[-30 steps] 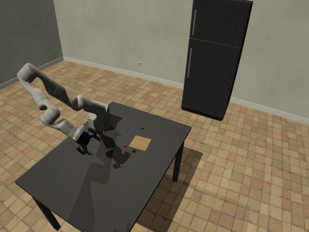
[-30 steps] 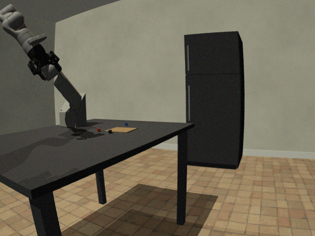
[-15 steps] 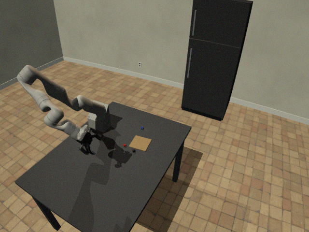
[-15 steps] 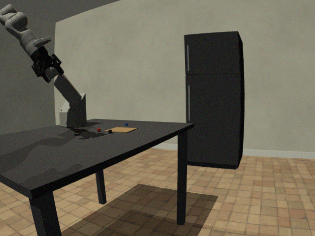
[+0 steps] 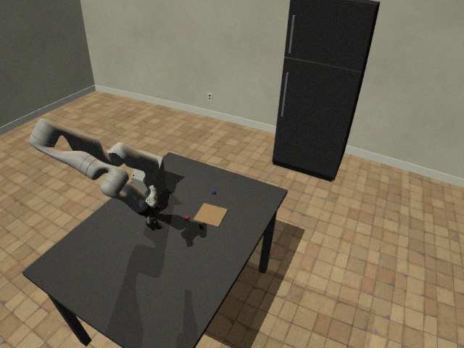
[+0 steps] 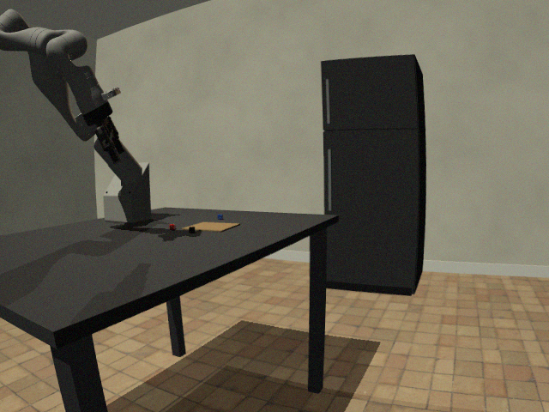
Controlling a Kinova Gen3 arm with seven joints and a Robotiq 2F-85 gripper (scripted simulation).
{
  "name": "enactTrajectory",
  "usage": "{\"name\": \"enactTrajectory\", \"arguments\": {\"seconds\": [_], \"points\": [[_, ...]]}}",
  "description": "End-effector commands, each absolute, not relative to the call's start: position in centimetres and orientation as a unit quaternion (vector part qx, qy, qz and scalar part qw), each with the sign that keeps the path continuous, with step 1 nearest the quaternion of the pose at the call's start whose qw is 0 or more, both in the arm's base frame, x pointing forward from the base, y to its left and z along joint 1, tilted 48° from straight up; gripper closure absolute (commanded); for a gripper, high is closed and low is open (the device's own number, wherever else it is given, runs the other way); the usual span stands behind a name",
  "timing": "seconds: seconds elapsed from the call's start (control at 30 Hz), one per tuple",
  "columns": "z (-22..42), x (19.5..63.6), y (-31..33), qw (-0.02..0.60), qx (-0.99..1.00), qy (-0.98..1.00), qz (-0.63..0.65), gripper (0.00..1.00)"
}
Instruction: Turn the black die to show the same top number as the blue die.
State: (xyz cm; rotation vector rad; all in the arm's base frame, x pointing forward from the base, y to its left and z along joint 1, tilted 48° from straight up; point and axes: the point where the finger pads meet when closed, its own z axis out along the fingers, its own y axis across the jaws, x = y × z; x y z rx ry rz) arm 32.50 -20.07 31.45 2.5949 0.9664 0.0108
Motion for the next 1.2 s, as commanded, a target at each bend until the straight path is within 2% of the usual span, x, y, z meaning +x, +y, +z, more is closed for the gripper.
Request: {"name": "enactTrajectory", "arguments": {"seconds": [0.0,0.4,0.67,1.17], "points": [[27.9,33.1,-19.0,0.159,0.899,0.405,-0.044,0.00],[22.2,34.0,-18.3,0.149,0.770,0.592,-0.189,0.00],[18.4,36.2,-17.2,0.149,0.622,0.715,-0.283,0.00],[13.4,40.8,-13.6,0.162,0.388,0.828,-0.370,0.00]]}}
